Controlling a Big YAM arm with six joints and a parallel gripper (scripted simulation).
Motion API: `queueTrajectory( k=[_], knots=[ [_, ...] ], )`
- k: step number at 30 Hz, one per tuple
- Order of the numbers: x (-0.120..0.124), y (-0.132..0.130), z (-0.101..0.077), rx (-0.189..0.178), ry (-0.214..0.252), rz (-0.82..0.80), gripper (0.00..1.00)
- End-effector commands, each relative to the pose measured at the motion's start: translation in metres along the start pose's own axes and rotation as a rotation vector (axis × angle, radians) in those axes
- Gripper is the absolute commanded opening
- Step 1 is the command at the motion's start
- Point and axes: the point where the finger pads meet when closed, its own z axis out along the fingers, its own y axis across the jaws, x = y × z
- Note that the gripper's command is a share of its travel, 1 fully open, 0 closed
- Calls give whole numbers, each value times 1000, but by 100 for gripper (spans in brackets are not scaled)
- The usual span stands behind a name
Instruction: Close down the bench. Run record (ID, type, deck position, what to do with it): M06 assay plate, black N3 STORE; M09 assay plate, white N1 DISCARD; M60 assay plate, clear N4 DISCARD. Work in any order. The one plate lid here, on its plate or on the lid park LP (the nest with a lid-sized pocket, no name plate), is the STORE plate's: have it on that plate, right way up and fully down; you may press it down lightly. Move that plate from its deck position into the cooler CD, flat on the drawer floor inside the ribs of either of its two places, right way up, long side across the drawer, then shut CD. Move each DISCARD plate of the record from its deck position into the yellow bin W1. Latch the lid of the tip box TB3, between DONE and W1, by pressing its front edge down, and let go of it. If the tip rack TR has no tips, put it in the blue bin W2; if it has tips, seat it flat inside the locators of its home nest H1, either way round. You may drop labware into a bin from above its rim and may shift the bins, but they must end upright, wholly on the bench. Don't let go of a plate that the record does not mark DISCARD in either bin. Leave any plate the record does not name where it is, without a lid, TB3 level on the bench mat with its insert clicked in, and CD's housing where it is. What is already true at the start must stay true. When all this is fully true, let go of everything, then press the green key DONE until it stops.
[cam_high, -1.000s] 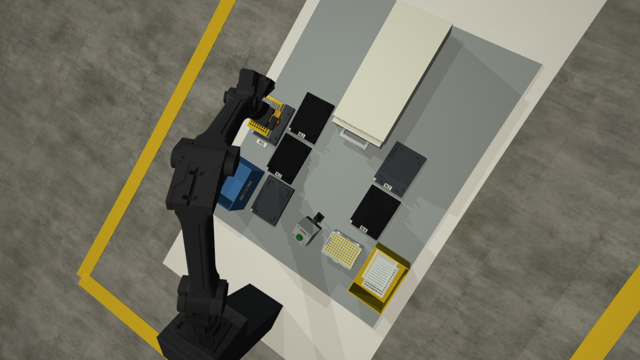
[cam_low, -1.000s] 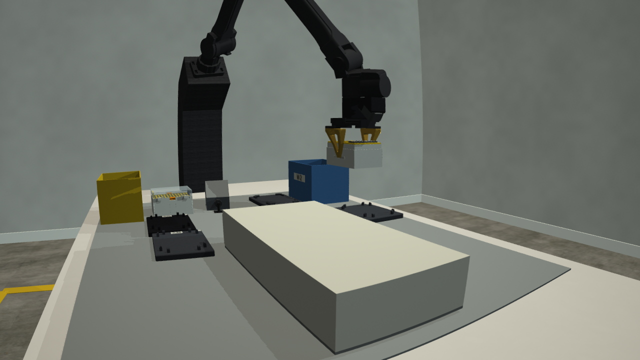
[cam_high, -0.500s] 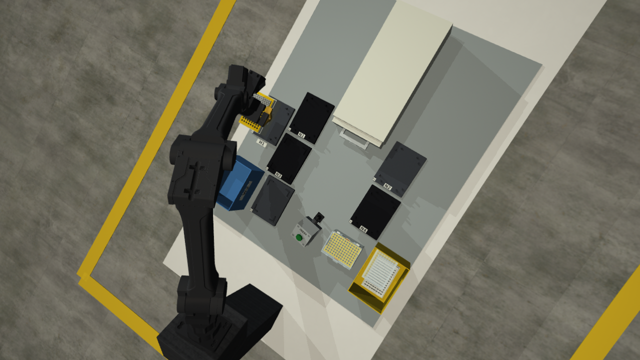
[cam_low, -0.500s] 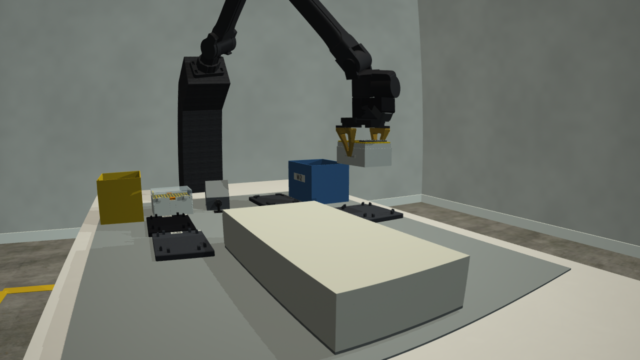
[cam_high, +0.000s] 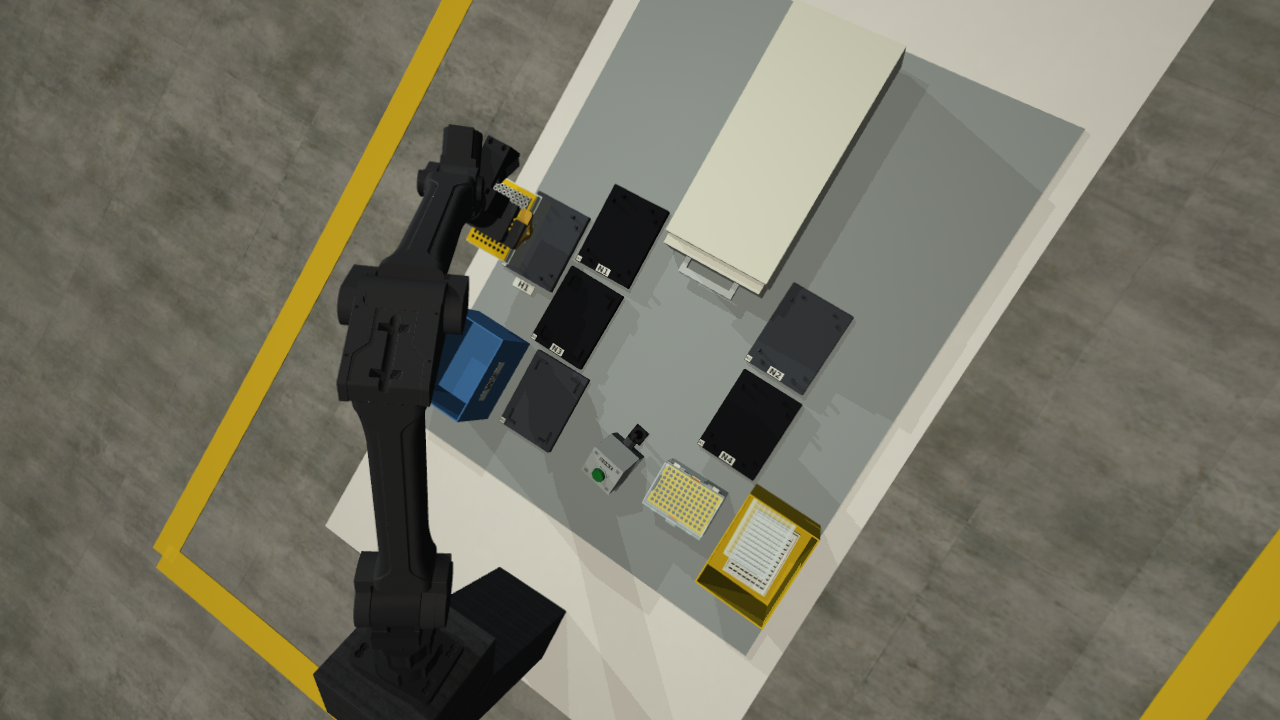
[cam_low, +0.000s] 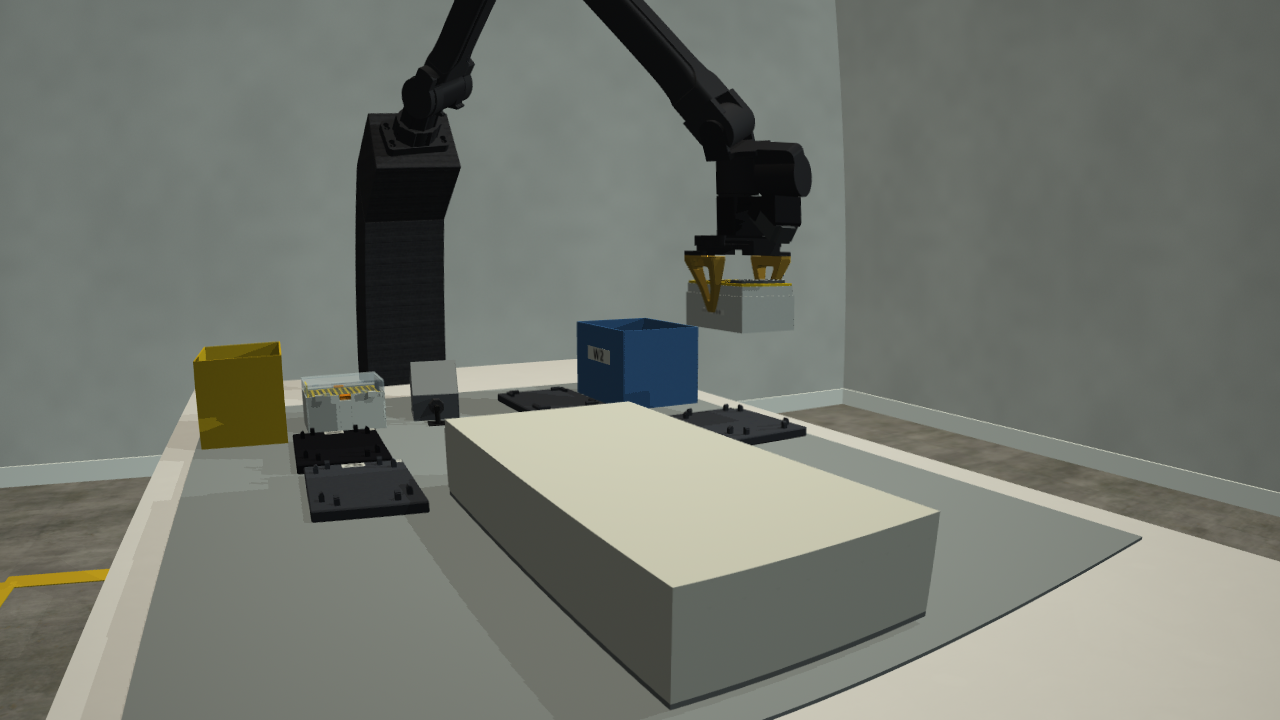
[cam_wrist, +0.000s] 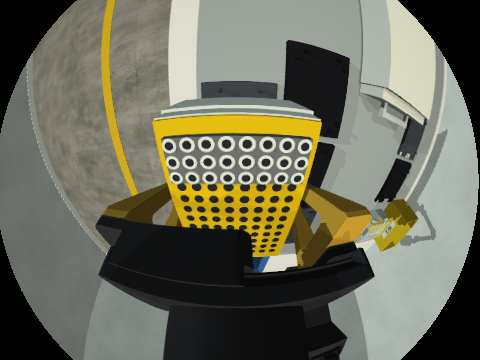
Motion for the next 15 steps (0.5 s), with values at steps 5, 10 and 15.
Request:
queueTrajectory(
  k=[5, 10, 15],
  knots=[
    [-14, -4, -14, -5, -22, 29, 0],
    [-16, -2, 7, -5, -27, 22, 0],
    [-18, 2, 11, -11, -31, 13, 0]
  ],
)
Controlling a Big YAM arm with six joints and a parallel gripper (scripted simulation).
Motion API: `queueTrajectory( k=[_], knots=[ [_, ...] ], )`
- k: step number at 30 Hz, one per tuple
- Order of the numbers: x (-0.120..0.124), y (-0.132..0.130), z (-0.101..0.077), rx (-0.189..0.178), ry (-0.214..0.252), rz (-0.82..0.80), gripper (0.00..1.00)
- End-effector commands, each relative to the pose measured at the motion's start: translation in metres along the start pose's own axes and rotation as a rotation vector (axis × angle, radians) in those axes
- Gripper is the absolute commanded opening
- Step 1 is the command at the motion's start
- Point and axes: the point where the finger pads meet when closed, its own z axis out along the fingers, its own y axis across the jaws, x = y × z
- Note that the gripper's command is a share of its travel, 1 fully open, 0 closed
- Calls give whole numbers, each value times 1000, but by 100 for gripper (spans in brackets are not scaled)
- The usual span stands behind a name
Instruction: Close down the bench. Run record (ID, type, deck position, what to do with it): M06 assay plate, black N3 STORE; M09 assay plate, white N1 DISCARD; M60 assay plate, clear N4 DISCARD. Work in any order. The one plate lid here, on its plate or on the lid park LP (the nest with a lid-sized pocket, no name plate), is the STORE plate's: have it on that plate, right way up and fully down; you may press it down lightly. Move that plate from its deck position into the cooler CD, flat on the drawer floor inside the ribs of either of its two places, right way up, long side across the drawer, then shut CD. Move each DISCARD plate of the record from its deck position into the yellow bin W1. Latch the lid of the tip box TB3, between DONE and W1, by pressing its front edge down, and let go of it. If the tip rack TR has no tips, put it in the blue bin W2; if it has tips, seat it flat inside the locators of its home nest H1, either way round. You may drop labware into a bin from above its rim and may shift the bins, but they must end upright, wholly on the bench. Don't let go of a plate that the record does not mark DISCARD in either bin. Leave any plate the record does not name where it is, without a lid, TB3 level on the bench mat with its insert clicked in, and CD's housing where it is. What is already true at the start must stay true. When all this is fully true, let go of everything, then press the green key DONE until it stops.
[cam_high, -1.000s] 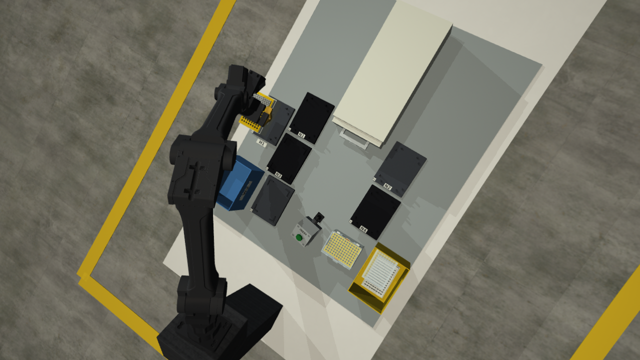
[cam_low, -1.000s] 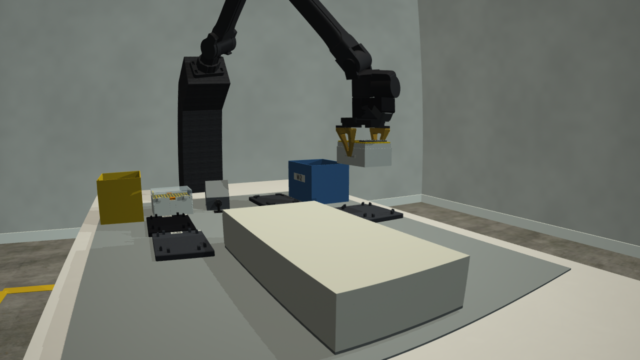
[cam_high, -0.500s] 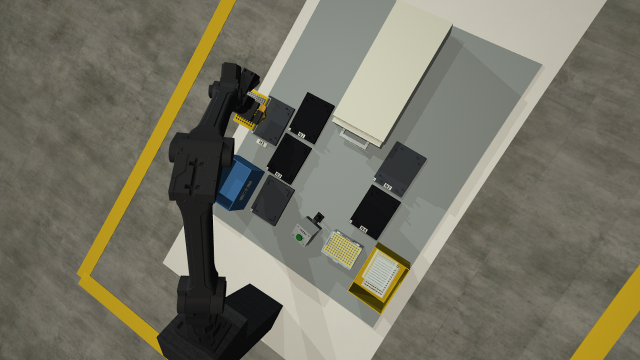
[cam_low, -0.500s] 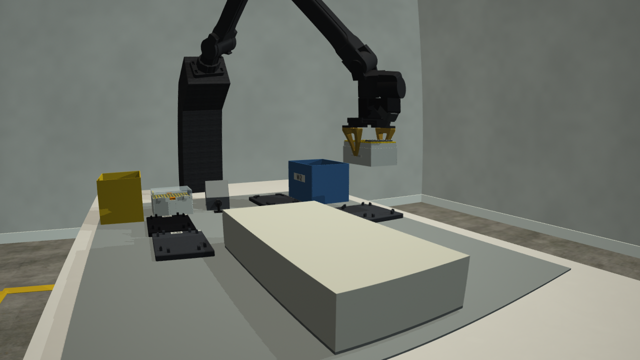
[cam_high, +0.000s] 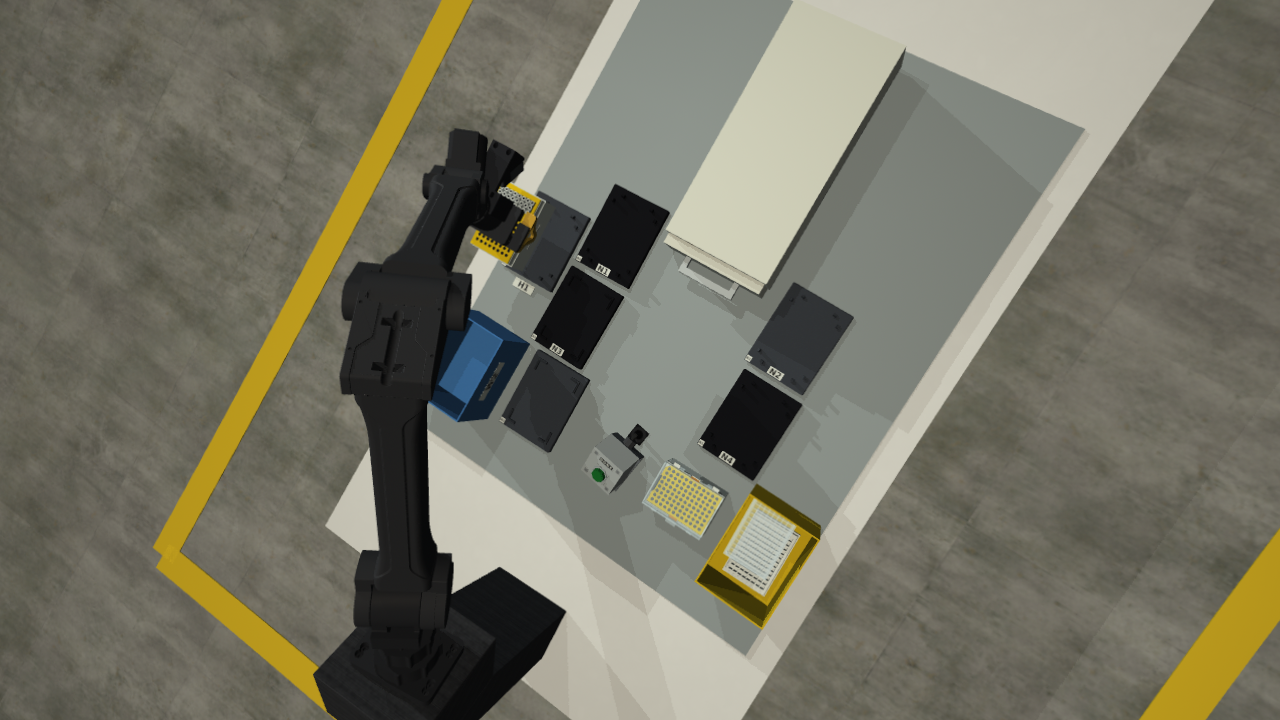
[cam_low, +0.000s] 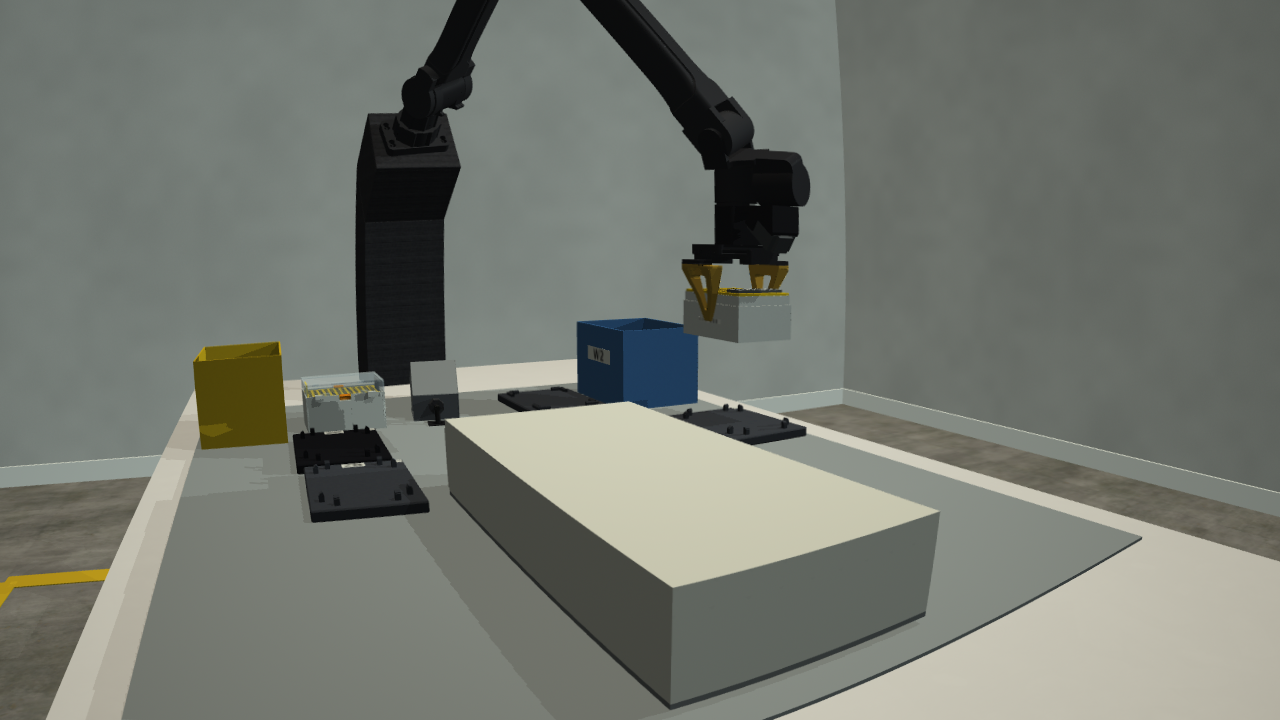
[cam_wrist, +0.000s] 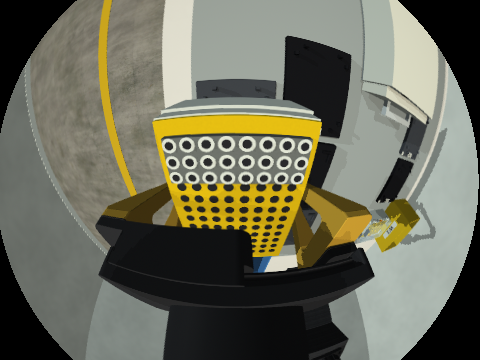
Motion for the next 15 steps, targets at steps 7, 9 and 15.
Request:
queueTrajectory(
  k=[7, 9, 15],
  knots=[
    [-22, 3, 7, -14, -39, 11, 0],
    [-28, 2, 3, -19, -49, 15, 0],
    [-12, 2, 21, -10, -23, 1, 0]
  ],
)
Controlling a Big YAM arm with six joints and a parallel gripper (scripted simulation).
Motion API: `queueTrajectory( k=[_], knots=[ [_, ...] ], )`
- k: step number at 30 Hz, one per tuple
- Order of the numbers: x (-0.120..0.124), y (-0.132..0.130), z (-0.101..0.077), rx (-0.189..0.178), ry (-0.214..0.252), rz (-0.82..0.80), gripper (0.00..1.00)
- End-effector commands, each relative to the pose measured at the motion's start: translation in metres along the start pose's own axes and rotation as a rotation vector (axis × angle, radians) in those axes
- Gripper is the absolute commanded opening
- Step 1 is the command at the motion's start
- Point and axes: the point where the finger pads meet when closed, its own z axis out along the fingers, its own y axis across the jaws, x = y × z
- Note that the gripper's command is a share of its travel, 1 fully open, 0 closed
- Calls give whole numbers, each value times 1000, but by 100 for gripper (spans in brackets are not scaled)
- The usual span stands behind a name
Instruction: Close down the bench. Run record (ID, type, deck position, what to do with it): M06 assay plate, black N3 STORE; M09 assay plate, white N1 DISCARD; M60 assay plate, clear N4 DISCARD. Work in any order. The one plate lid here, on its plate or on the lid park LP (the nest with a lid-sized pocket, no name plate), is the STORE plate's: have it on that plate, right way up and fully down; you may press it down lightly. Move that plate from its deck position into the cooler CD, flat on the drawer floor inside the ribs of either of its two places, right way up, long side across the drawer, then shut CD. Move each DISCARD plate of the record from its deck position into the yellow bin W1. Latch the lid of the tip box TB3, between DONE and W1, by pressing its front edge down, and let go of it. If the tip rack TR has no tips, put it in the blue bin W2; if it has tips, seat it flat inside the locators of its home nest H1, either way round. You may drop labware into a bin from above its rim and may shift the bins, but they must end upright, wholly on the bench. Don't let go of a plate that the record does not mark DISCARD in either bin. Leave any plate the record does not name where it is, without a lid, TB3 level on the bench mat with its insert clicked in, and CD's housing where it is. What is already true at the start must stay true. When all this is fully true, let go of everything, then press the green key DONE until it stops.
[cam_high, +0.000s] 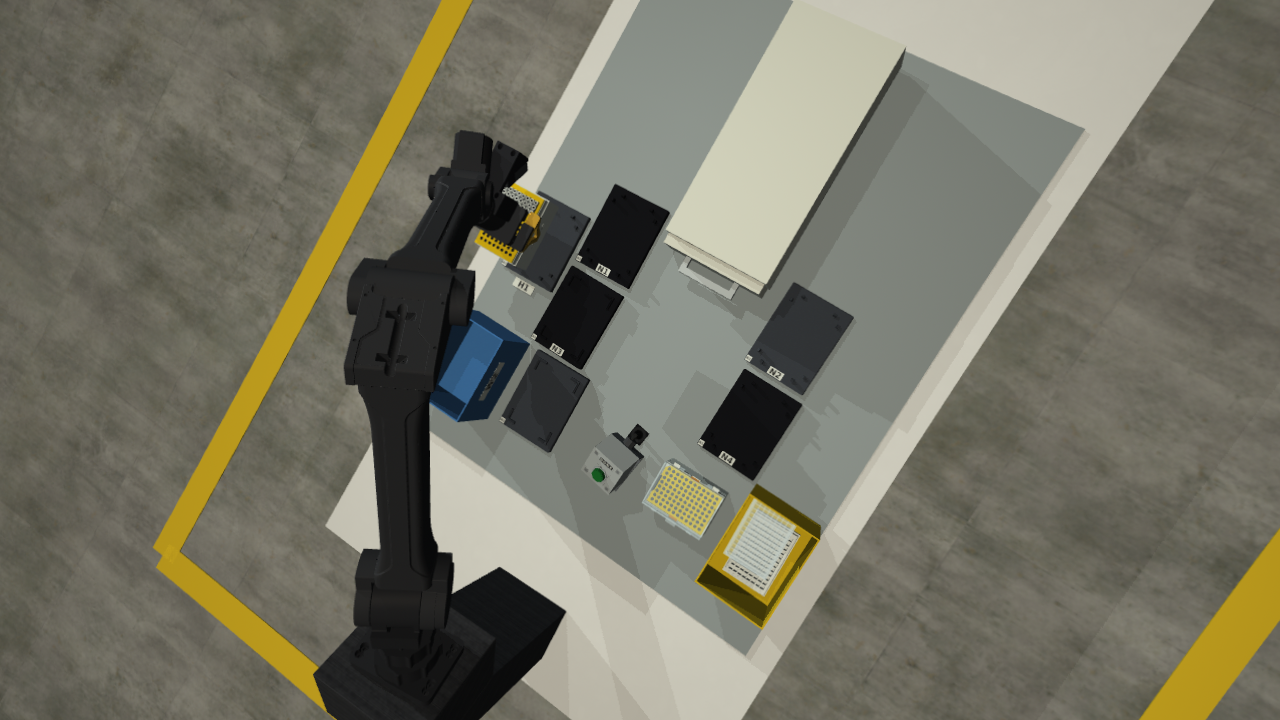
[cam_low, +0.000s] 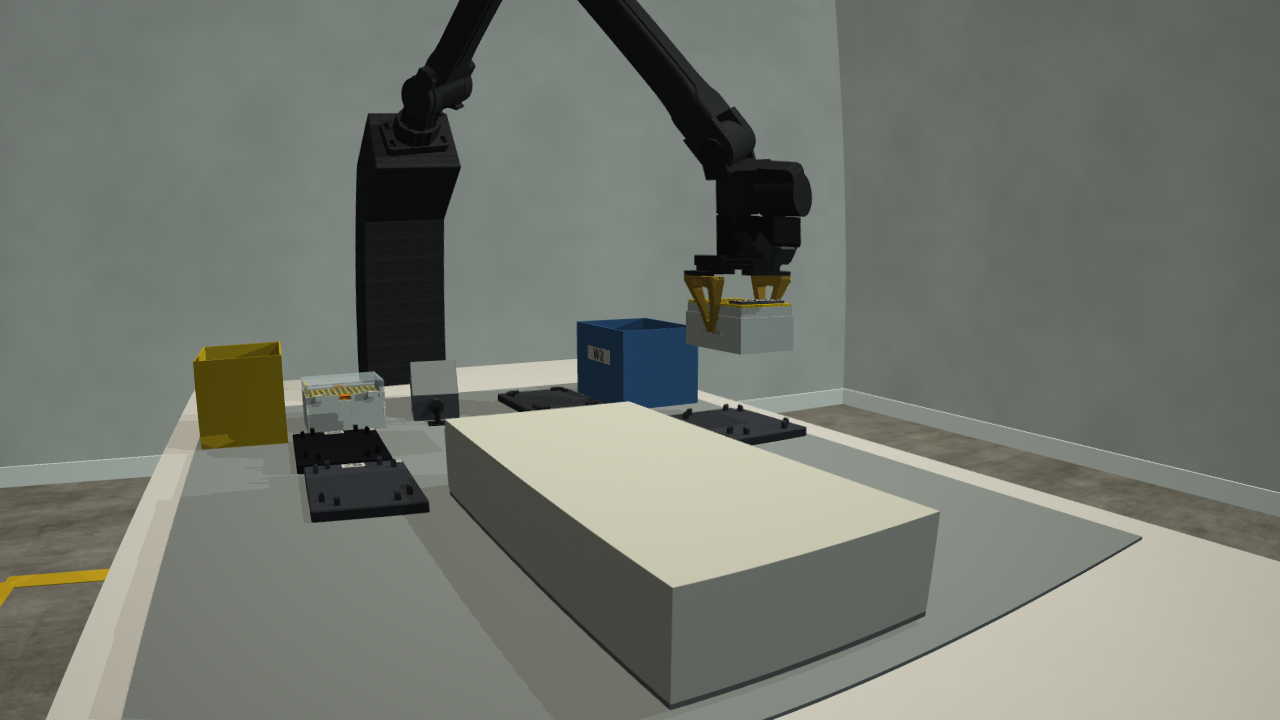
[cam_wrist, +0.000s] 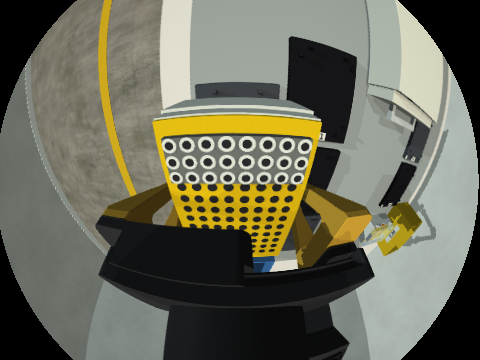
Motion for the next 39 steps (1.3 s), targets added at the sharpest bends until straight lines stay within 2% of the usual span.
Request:
queueTrajectory(
  k=[1, 9, 10, 12, 15, 17, 21, 26, 27, 29, 32, 34, 39],
  knots=[
    [-10, -1, 8, -4, -19, 1, 0],
    [-18, 1, 14, -9, -30, 6, 0],
    [-32, 8, -8, -33, -63, 12, 0],
    [-17, 5, 16, -14, -30, 1, 0],
    [-18, 1, 22, -8, -30, 6, 0],
    [-8, -2, 28, -2, -15, -1, 0],
    [-16, 4, 29, -12, -30, 2, 0],
    [-17, 1, 34, -8, -30, 5, 0],
    [-35, -1, 17, -20, -62, 19, 0],
    [-18, 0, 38, -8, -30, 5, 0],
    [-18, 0, 42, -8, -30, 5, 0],
    [-7, 1, 47, -5, -15, -5, 0],
    [-16, 0, 52, -7, -29, 5, 0]
  ],
)
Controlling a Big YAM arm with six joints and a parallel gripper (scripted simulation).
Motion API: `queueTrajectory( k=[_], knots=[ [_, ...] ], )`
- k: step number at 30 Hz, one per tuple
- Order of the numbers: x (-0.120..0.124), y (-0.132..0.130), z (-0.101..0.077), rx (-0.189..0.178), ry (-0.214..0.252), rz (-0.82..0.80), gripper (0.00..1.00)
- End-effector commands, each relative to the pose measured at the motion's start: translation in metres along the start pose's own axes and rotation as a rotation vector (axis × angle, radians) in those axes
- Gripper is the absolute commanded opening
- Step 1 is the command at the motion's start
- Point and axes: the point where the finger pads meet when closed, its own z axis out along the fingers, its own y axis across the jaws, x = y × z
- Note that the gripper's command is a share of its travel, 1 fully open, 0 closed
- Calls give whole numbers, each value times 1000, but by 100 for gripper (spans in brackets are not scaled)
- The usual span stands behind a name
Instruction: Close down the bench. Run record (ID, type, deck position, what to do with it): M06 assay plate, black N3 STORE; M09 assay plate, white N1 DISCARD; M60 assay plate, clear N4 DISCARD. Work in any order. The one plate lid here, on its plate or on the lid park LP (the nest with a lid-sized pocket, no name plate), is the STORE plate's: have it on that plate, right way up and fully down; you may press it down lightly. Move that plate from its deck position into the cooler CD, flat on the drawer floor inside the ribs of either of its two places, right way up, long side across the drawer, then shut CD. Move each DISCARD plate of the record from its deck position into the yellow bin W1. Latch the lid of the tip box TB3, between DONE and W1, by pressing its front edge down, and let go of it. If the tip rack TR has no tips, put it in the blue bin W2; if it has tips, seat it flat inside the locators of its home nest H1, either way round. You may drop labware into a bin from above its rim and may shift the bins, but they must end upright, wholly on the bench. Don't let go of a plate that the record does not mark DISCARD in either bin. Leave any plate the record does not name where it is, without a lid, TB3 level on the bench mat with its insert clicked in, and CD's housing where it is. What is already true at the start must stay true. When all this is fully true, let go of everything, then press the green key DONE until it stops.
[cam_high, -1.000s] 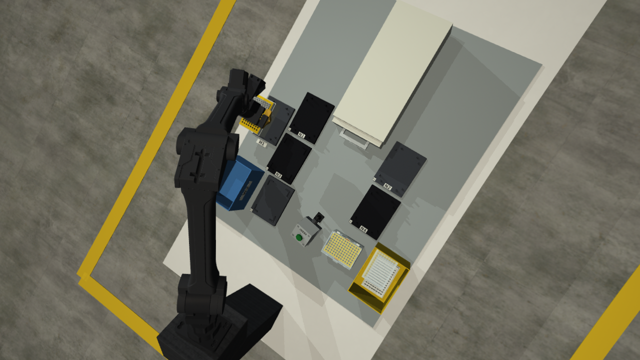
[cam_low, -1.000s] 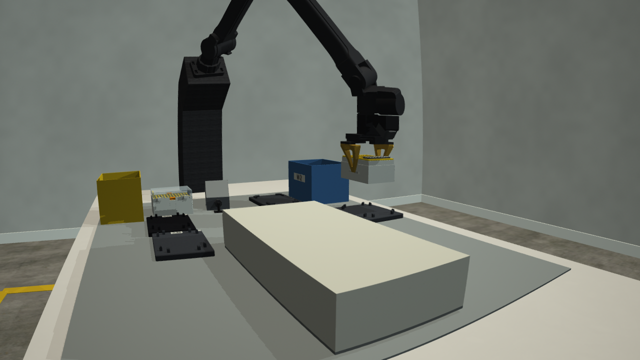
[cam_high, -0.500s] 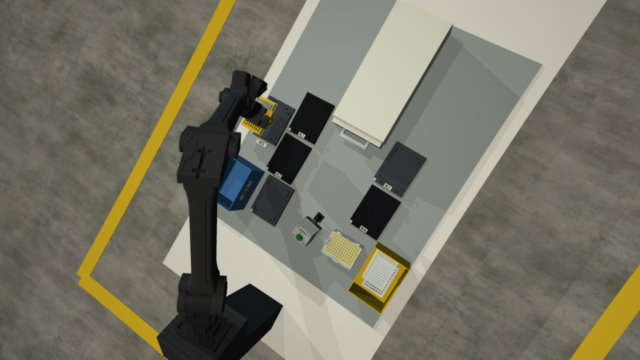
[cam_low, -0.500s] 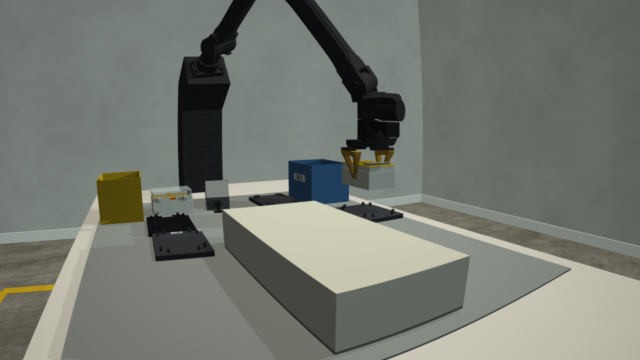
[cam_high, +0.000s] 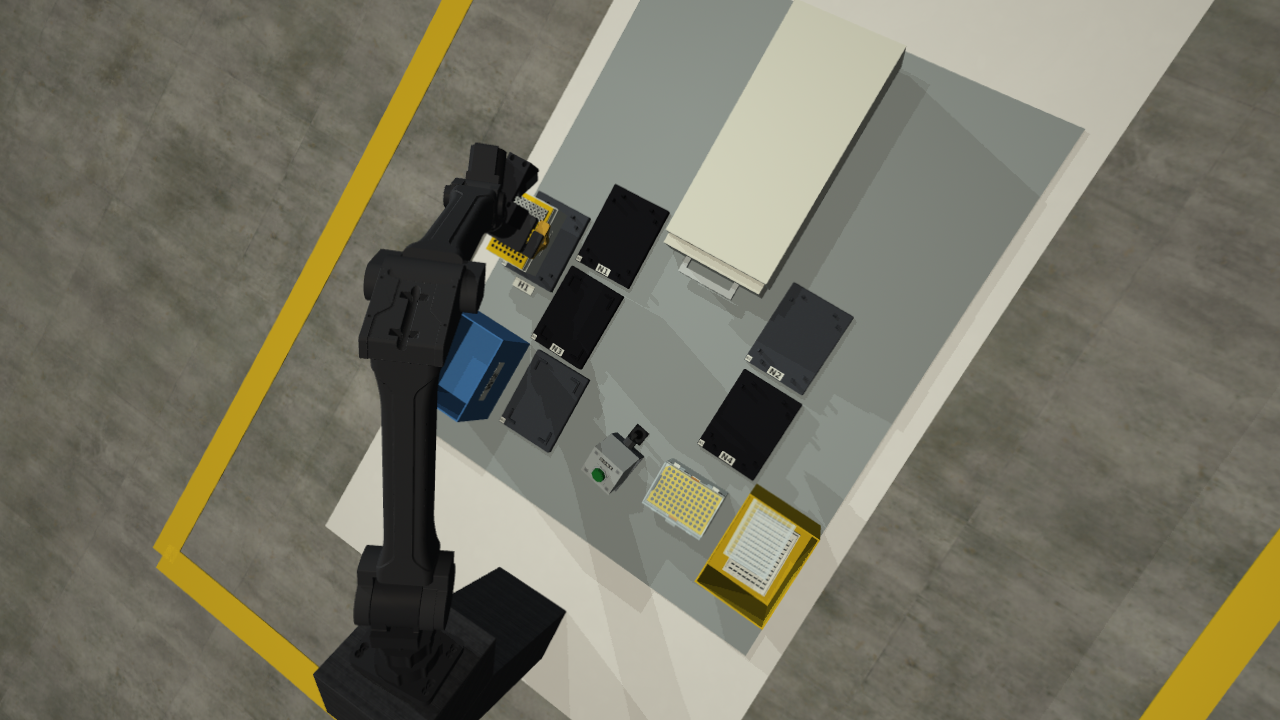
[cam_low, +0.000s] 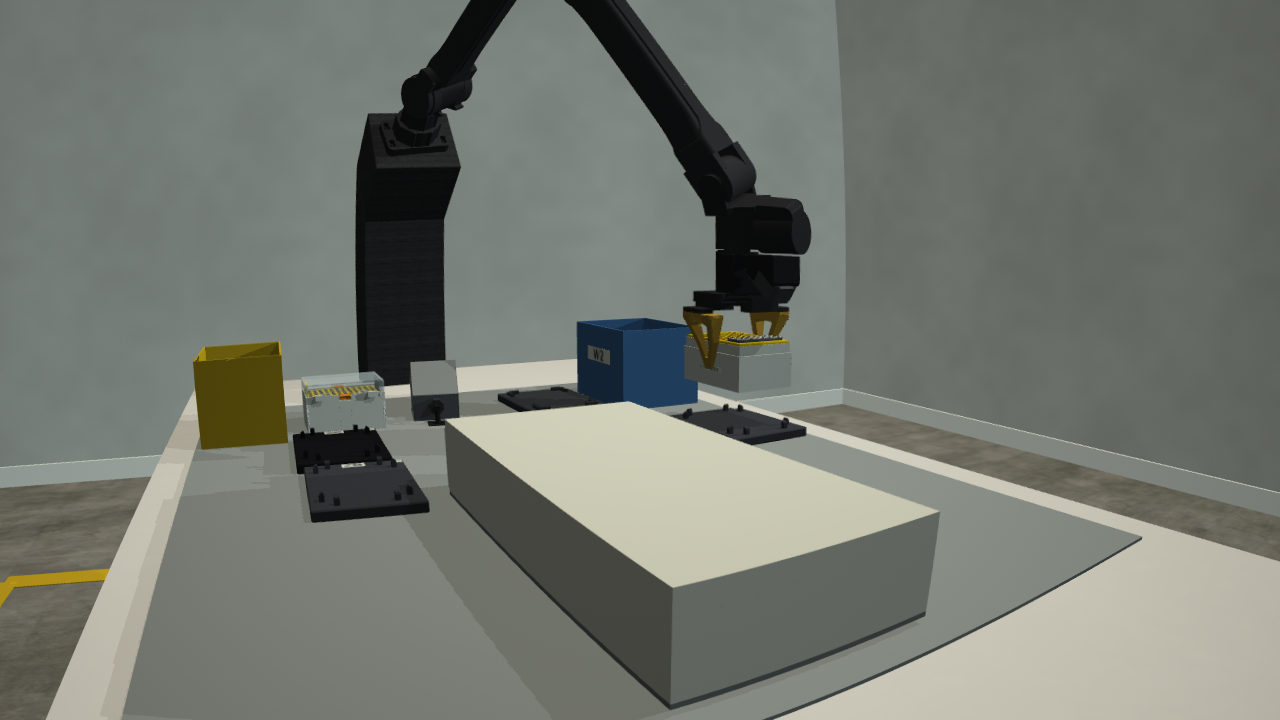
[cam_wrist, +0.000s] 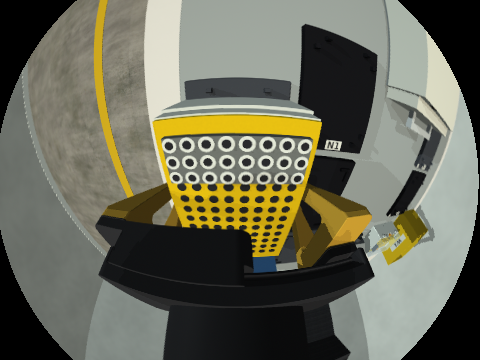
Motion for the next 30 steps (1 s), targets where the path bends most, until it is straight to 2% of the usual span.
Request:
queueTrajectory(
  k=[1, 4, 5, 7, 11, 13, 19, 21, 22, 24, 28, 30],
  knots=[
    [-20, -1, 5, -8, -36, 9, 0],
    [-21, -1, 6, -8, -36, 9, 0],
    [-37, 1, -12, -23, -67, 20, 0],
    [-20, 2, 9, -12, -35, 6, 0],
    [-20, -1, 16, -8, -35, 8, 0],
    [-11, -4, 21, -2, -20, 2, 0],
    [-19, 2, 26, -11, -35, 5, 0],
    [-19, 2, 26, -11, -35, 5, 0],
    [-37, -1, 10, -19, -65, 20, 0],
    [-21, -1, 31, -8, -35, 8, 0],
    [-21, -1, 36, -8, -35, 8, 0],
    [-11, -2, 40, -4, -22, 1, 0]
  ],
)
